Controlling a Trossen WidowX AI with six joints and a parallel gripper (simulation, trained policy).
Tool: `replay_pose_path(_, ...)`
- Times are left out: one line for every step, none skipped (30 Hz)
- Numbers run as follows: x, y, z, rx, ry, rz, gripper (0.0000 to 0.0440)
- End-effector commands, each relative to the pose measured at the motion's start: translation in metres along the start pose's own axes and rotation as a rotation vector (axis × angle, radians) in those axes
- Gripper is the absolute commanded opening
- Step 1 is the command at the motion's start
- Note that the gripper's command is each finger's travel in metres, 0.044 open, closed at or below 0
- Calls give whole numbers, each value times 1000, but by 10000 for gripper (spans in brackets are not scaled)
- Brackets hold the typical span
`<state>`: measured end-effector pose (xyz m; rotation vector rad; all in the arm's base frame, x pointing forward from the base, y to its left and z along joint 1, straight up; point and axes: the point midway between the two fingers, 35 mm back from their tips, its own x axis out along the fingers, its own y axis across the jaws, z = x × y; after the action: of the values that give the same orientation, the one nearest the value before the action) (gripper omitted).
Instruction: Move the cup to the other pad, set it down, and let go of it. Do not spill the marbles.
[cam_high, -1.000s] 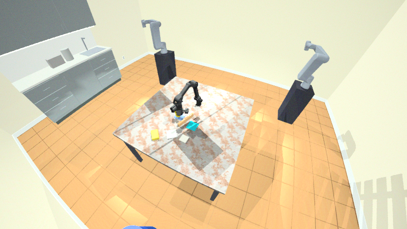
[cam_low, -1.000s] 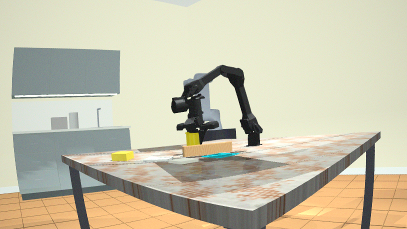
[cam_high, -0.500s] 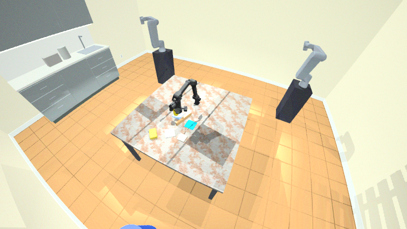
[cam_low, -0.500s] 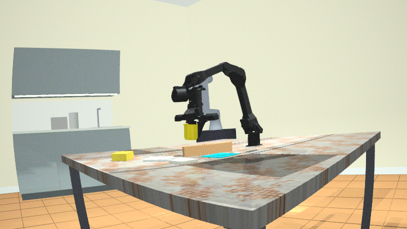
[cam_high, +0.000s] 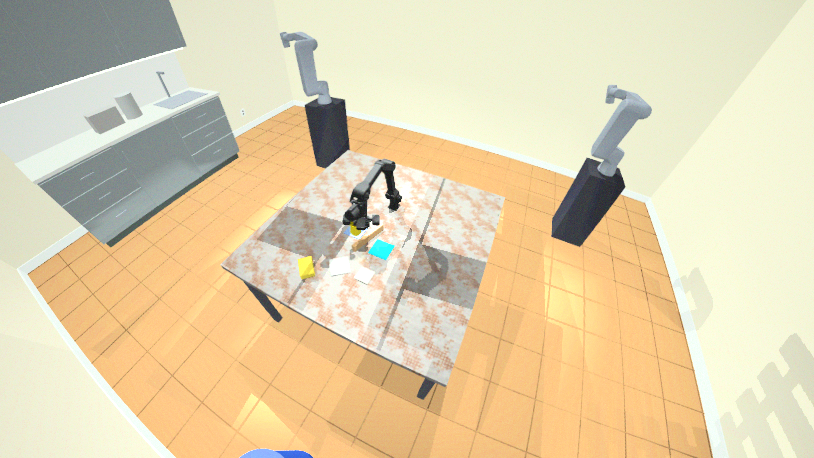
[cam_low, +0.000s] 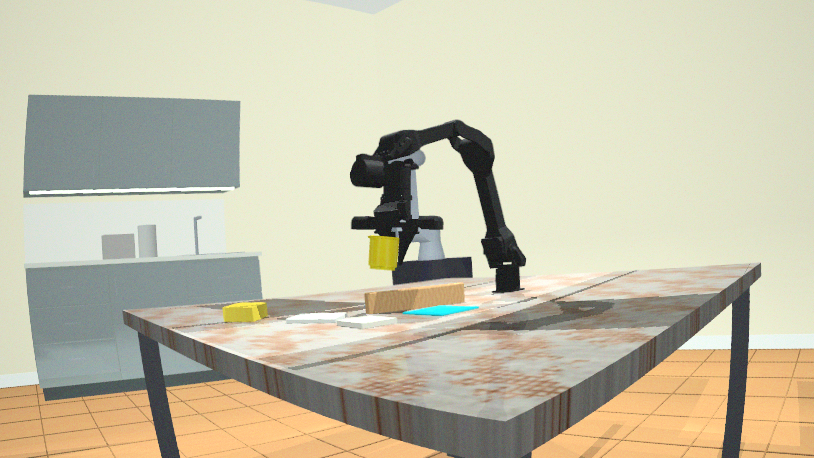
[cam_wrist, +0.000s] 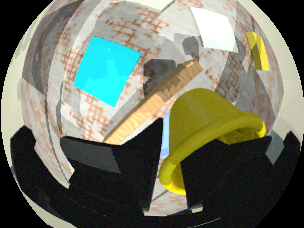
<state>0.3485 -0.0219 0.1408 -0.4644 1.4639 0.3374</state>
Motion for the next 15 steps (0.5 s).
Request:
replay_pose_path(-2, 9, 14, -12, -24, -5, 0)
replay_pose_path(-3, 11, 18, -15, -29, -6, 0)
replay_pose_path(-3, 14, 21, -19, -34, -8, 0)
replay_pose_path(-4, 17, 24, -22, -39, -9, 0)
replay_pose_path(-4, 19, 27, -25, -44, -10, 0)
replay_pose_path(-4, 22, 30, -29, -49, -11, 0)
replay_pose_path(-5, 25, 33, -32, -54, -12, 0)
replay_pose_path(-5, 28, 36, -35, -59, -13, 0)
replay_pose_path(-5, 31, 39, -39, -63, -13, 0)
replay_pose_path(-5, 34, 42, -42, -67, -14, 0)
replay_pose_path(-5, 37, 44, -46, -72, -14, 0)
replay_pose_path(-5, 41, 47, -49, -76, -14, 0)
replay_pose_path(-5, 44, 50, -52, -80, -14, 0)
replay_pose_path(-5, 48, 52, -56, -83, -14, 0)
replay_pose_path(-4, 51, 55, -59, -87, -14, 0)
